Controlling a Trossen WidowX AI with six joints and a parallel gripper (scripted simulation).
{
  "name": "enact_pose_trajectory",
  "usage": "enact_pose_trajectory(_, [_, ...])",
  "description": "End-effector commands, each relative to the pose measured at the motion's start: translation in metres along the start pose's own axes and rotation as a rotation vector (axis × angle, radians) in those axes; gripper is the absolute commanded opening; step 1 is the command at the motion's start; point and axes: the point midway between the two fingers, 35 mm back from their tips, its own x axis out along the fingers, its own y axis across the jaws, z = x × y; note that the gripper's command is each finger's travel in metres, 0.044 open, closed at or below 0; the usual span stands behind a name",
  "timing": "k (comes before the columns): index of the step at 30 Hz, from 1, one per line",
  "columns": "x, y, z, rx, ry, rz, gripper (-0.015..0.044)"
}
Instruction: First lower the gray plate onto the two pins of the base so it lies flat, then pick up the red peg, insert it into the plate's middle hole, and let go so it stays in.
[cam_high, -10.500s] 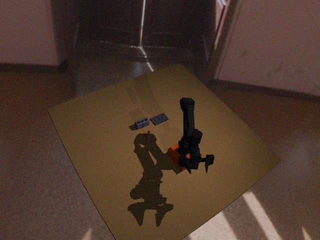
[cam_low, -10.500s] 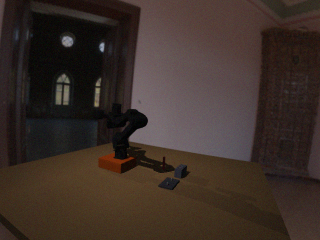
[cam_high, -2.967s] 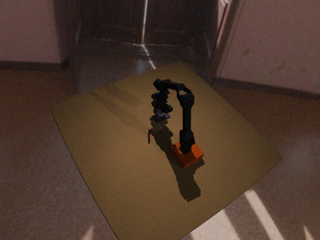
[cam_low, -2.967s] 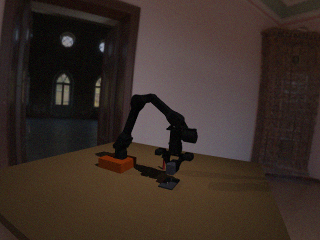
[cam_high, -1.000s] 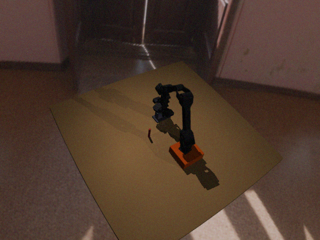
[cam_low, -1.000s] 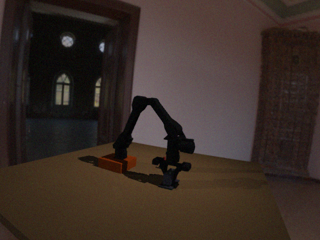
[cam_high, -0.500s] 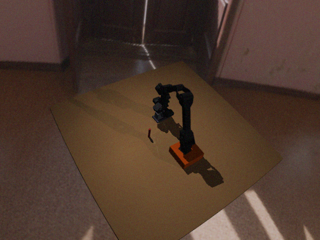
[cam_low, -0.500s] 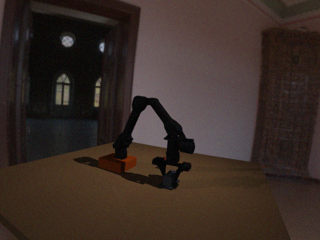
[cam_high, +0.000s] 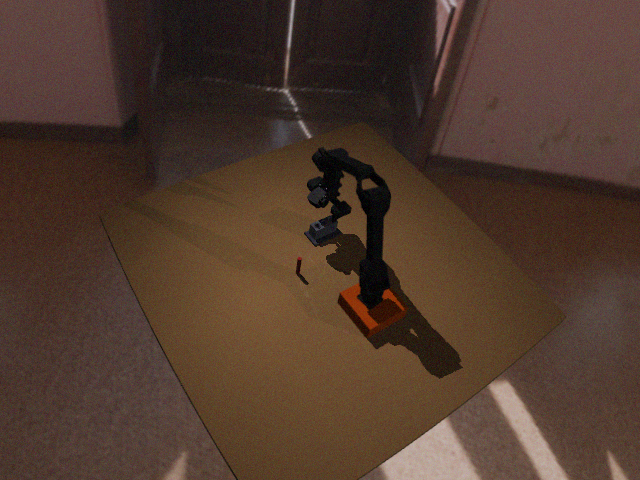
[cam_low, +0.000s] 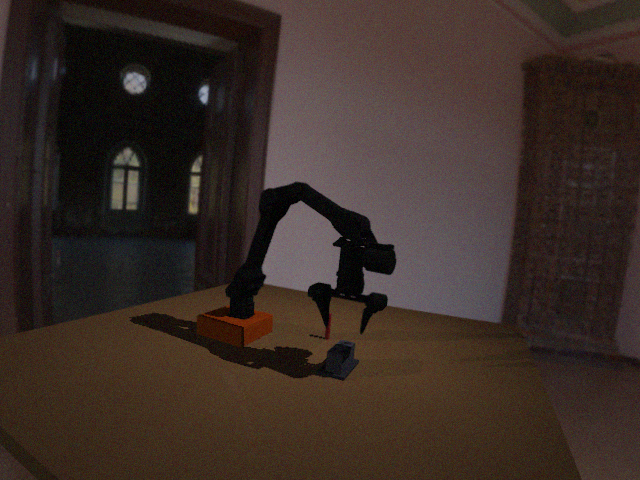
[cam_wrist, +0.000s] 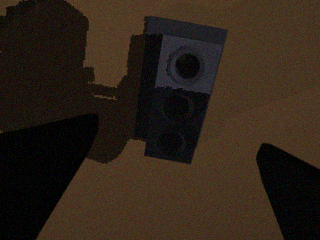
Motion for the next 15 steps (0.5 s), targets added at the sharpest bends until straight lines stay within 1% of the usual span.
enact_pose_trajectory(1, [-0.037,0.003,0.0,-0.002,0.004,-0.02,0.044])
enact_pose_trajectory(9, [-0.037,0.0,0.001,0.011,0.004,-0.021,0.044])
enact_pose_trajectory(11, [-0.037,0.002,0.01,0.114,0.002,-0.021,0.044])
enact_pose_trajectory(15, [-0.038,0.009,0.037,0.43,-0.004,-0.02,0.044])
